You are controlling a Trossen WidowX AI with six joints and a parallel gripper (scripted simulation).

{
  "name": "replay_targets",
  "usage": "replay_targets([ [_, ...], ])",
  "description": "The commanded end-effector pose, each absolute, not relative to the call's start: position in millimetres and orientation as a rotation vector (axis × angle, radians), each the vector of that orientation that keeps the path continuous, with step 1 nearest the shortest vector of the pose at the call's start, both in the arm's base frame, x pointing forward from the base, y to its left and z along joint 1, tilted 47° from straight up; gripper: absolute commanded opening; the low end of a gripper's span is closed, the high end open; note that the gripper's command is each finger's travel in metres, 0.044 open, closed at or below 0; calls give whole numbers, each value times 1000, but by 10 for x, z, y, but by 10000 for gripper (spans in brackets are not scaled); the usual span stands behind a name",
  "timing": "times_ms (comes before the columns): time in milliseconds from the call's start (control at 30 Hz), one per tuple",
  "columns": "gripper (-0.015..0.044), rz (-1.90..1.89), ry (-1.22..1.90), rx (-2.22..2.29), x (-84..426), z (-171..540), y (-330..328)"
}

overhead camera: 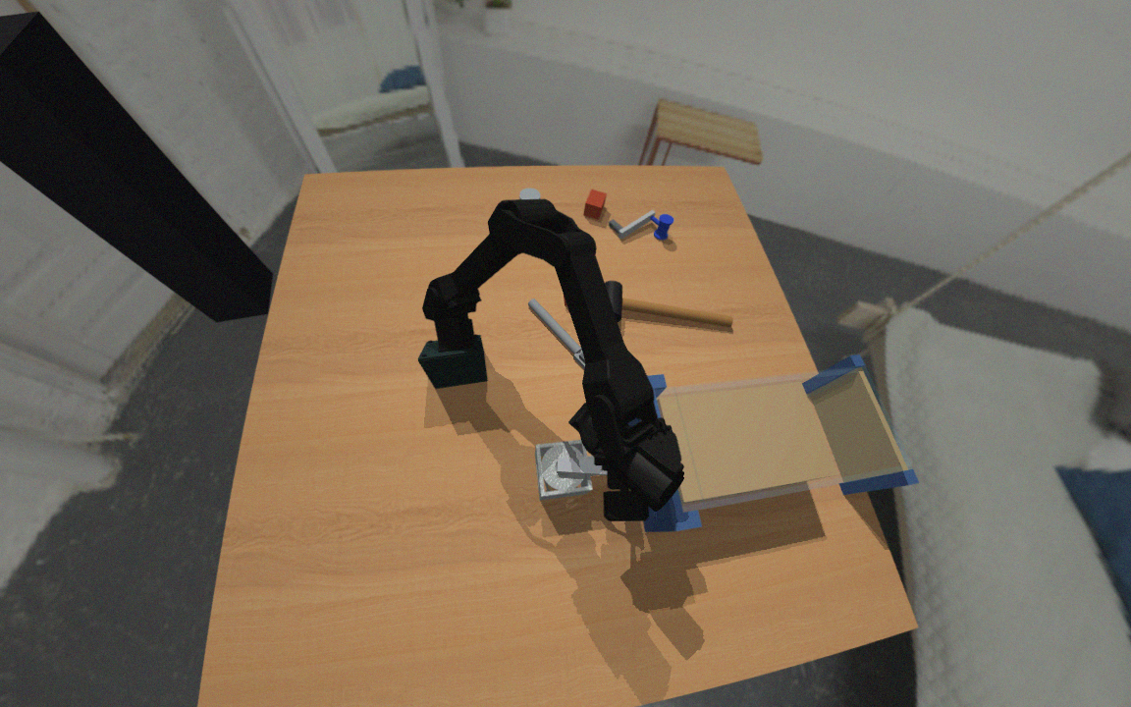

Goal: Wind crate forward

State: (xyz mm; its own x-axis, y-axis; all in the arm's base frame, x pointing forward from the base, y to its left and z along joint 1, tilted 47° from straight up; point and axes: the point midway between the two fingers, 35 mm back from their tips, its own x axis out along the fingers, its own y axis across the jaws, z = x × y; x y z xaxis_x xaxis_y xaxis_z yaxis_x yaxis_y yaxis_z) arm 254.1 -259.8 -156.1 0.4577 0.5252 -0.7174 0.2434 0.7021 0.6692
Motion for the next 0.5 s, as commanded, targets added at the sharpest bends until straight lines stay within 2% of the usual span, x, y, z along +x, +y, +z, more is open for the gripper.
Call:
replay_targets([
  [0, 0, 215, 1113, 844, 2551, -1475, -2480],
  [467, 0, 216, 1114, 846, 2550, -1338, -2334],
])
